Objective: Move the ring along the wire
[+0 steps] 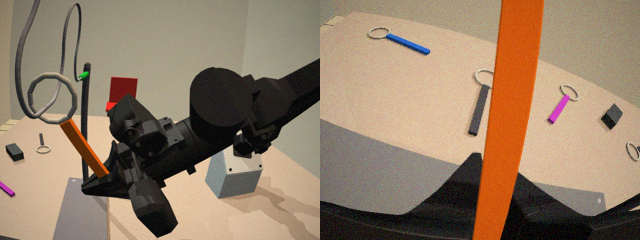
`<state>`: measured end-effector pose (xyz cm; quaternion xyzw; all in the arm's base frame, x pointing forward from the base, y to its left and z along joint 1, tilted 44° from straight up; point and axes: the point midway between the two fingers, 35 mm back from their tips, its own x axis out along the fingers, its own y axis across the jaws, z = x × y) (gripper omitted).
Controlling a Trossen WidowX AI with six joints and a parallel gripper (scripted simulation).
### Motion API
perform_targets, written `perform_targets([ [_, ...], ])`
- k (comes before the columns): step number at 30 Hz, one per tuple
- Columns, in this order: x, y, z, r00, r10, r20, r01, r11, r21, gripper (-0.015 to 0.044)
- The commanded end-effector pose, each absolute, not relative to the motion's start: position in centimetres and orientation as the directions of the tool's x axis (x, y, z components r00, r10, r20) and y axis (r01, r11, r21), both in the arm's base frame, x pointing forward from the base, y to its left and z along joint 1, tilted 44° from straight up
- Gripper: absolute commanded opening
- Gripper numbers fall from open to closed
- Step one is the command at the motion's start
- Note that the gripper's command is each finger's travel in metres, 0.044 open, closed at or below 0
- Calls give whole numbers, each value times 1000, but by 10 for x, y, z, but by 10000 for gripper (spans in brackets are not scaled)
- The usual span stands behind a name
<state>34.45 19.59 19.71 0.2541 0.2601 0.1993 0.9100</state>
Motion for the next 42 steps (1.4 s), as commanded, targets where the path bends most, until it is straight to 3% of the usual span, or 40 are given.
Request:
perform_targets([
  [1, 344, 185, 189, 787, 469, -401, -240, 831, 502, -150],
  [22, 356, 112, 173, 822, 249, -512, -272, 962, 31, -150],
  [42, 368, 43, 192, 862, 14, -507, -266, 863, -430, -150],
])
